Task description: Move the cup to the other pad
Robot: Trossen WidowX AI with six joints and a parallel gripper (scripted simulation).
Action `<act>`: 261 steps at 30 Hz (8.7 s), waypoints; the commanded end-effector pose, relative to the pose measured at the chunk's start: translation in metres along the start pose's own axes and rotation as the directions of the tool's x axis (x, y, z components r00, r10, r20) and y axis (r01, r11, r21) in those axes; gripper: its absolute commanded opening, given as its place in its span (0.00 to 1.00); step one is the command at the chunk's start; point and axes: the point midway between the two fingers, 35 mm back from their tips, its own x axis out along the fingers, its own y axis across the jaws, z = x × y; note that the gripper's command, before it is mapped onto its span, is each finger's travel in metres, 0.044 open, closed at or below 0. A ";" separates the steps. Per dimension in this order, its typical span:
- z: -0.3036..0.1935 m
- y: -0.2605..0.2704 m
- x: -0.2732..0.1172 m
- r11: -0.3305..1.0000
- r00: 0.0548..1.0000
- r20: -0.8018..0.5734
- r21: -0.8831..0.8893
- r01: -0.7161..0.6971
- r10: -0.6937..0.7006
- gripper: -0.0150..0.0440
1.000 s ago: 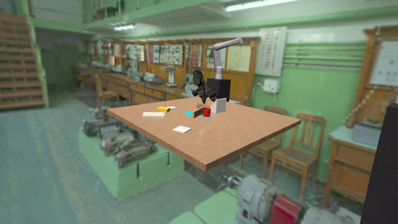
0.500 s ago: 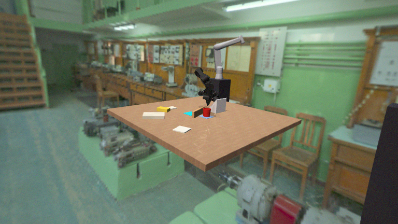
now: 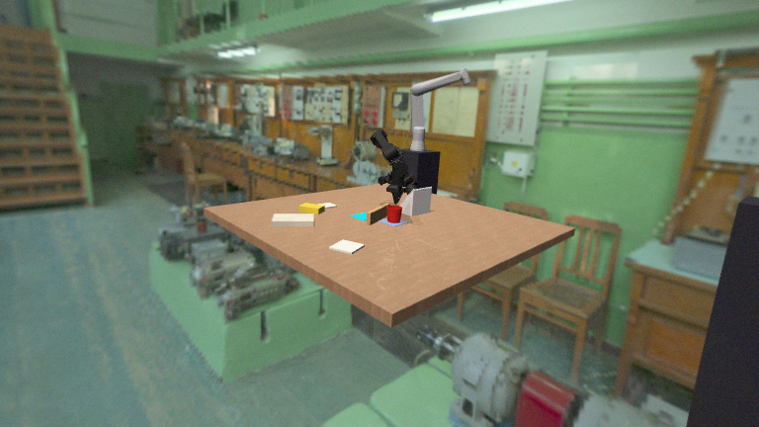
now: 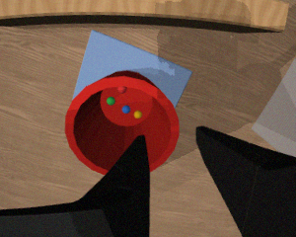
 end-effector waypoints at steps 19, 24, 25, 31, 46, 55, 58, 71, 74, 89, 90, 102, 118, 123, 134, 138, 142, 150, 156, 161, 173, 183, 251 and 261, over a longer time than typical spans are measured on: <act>0.001 -0.001 0.038 1.000 1.000 0.006 -0.005 0.002 -0.002 0.50; 0.001 -0.002 0.047 1.000 1.000 0.007 -0.004 0.003 -0.003 0.50; 0.001 -0.002 0.048 1.000 1.000 0.007 -0.004 0.003 -0.003 0.50; 0.001 -0.003 0.054 1.000 1.000 0.008 -0.004 0.004 -0.004 0.50; 0.001 -0.003 0.052 1.000 1.000 0.003 0.001 0.004 -0.004 0.30; 0.001 -0.002 0.050 1.000 1.000 0.003 0.000 0.004 -0.004 0.25; 0.001 -0.001 0.044 1.000 1.000 0.003 0.000 0.003 -0.003 0.25; 0.000 0.003 0.001 1.000 1.000 0.002 -0.004 0.001 -0.001 0.25; 0.000 0.003 -0.009 1.000 1.000 0.002 -0.004 0.001 -0.001 0.25; 0.001 0.003 -0.033 1.000 1.000 0.005 -0.005 0.003 -0.003 0.25; 0.001 0.003 -0.033 1.000 1.000 0.005 -0.005 0.003 -0.003 0.25; 0.001 0.003 -0.031 1.000 1.000 0.009 -0.010 0.003 -0.003 0.25; 0.025 -0.001 -0.032 1.000 1.000 0.007 -0.007 0.003 -0.003 0.25; 0.038 -0.004 -0.033 1.000 1.000 0.007 -0.006 0.003 -0.003 0.25; 0.069 -0.010 -0.034 1.000 1.000 0.007 -0.005 0.004 -0.004 0.25; 0.080 -0.012 -0.034 1.000 1.000 0.008 -0.005 0.004 -0.004 0.25; 0.091 -0.014 -0.034 1.000 1.000 0.008 -0.005 0.004 -0.004 0.25; 0.113 -0.019 -0.035 1.000 1.000 0.009 -0.005 0.005 -0.005 0.25; 0.130 -0.023 -0.036 1.000 1.000 0.009 -0.005 0.005 -0.005 0.25; 0.144 -0.025 -0.037 1.000 1.000 0.010 -0.005 0.005 -0.005 0.25; 0.160 -0.029 -0.035 1.000 1.000 0.011 -0.005 0.006 -0.006 0.25; 0.160 -0.029 -0.023 1.000 1.000 0.010 -0.004 0.005 -0.005 0.25; 0.161 -0.030 0.042 1.000 1.000 0.009 0.000 0.006 -0.006 0.30; 0.161 -0.030 0.042 1.000 1.000 0.009 0.000 0.006 -0.006 0.47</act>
